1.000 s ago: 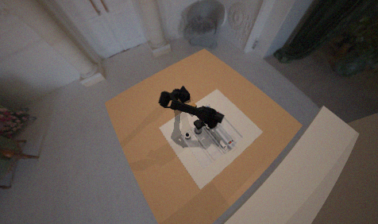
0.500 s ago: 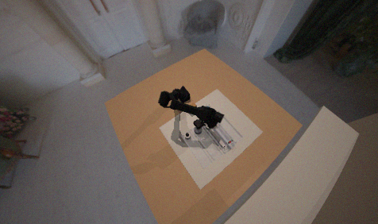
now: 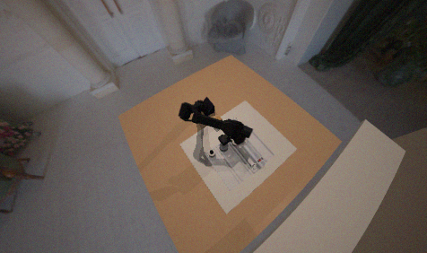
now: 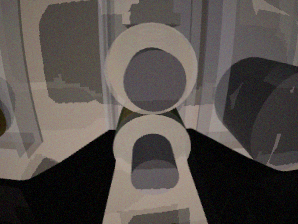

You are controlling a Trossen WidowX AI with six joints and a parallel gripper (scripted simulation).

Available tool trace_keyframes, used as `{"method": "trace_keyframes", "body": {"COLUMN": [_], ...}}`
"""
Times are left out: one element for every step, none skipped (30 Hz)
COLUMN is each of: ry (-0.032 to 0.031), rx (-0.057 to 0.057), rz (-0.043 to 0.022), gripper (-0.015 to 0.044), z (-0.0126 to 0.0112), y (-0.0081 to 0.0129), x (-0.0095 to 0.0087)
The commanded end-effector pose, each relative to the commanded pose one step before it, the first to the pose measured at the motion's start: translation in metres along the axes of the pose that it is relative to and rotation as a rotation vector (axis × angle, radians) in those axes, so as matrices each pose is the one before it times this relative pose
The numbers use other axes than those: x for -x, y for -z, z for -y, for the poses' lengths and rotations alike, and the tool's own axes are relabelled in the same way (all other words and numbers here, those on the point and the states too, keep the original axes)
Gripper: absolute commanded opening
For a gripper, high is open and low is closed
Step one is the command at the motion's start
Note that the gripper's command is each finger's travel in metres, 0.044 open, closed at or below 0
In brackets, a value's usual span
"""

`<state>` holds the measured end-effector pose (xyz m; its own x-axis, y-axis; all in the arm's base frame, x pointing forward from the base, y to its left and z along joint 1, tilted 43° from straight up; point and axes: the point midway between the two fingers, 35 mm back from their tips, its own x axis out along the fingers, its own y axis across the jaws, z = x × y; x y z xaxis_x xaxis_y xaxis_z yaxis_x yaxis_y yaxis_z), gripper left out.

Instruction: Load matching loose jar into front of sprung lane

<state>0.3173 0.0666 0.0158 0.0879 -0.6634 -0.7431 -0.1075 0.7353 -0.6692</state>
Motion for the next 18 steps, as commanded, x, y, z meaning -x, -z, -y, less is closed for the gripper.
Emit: {"method": "trace_keyframes", "body": {"ry": [0.00131, 0.0, 0.0, 0.0, 0.0, 0.0, -0.00003, 0.0, 0.0, 0.0, 0.0, 0.0, 0.0, 0.0, 0.0, 0.0, 0.0, 0.0], "rx": [-0.0053, 0.0, 0.0, 0.0, 0.0, 0.0, 0.0, 0.0, 0.0, 0.0, 0.0, 0.0, 0.0, 0.0, 0.0, 0.0, 0.0, 0.0], "rz": [0.00288, 0.0, 0.0, 0.0, 0.0, 0.0, 0.00003, 0.0, 0.0, 0.0, 0.0, 0.0, 0.0, 0.0, 0.0, 0.0, 0.0, 0.0], "gripper": [0.0, 0.0, 0.0, 0.0, 0.0, 0.0, 0.0026, 0.0053, 0.0079, 0.0105, 0.0131, 0.0157, 0.0184, 0.021, 0.0236, 0.0262, 0.0286, 0.0286], "z": [0.00009, 0.0, 0.0, 0.0, 0.0, 0.0, -0.00014, 0.0, 0.0, 0.0, 0.0, 0.0, 0.0, 0.0, 0.0, 0.0, 0.0, 0.0], "y": [0.00068, 0.0, 0.0, 0.0, 0.0, 0.0, -0.00045, 0.0, 0.0, 0.0, 0.0, 0.0, 0.0, 0.0, 0.0, 0.0, 0.0, 0.0], "x": [0.00028, 0.0, 0.0, 0.0, 0.0, 0.0, -0.00032, 0.0, 0.0, 0.0, 0.0, 0.0, 0.0, 0.0, 0.0, 0.0, 0.0, 0.0]}}
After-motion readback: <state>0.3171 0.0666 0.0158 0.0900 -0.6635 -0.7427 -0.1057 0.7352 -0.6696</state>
